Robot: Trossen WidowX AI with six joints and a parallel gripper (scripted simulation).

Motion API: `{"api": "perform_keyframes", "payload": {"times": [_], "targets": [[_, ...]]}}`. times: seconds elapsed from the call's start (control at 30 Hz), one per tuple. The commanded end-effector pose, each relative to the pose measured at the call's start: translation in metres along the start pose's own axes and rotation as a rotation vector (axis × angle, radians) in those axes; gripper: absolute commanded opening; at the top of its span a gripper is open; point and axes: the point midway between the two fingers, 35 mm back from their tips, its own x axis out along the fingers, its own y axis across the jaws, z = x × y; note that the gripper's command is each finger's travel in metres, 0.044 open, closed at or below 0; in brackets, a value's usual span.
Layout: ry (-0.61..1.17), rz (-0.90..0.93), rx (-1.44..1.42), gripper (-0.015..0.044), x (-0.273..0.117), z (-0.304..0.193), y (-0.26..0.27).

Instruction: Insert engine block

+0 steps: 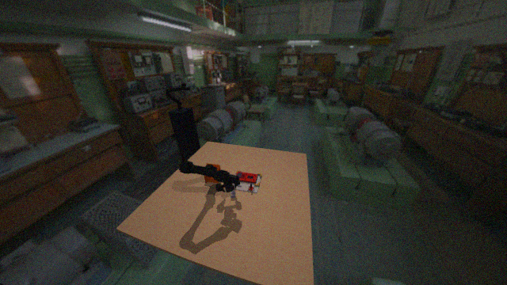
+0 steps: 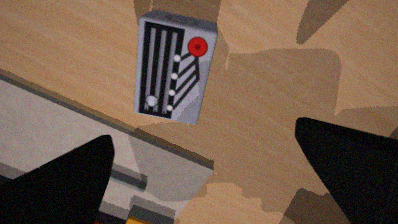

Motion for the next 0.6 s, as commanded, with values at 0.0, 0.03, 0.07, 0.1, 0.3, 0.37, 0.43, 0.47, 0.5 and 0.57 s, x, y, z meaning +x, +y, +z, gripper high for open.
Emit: {"api": "perform_keyframes", "payload": {"times": [0.0, 0.03, 0.07, 0.1, 0.3, 0.37, 0.43, 0.47, 0.5, 0.57], "targets": [[-0.052, -0.066, 0.106, 0.044, -0.006, 0.005, 0.005], [-0.069, -0.079, 0.133, 0.044, -0.008, 0.006, 0.006], [-0.087, -0.091, 0.16, 0.044, -0.01, 0.007, 0.007], [-0.106, -0.101, 0.186, 0.044, -0.012, 0.009, 0.009], [-0.157, -0.122, 0.252, 0.044, -0.018, 0.012, 0.013], [-0.157, -0.122, 0.252, 0.044, -0.018, 0.012, 0.013], [-0.157, -0.121, 0.252, 0.044, -0.017, 0.015, 0.019], [-0.157, -0.121, 0.252, 0.044, -0.017, 0.016, 0.023], [-0.157, -0.121, 0.252, 0.044, -0.017, 0.017, 0.025], [-0.157, -0.121, 0.252, 0.044, -0.016, 0.017, 0.024]]}}
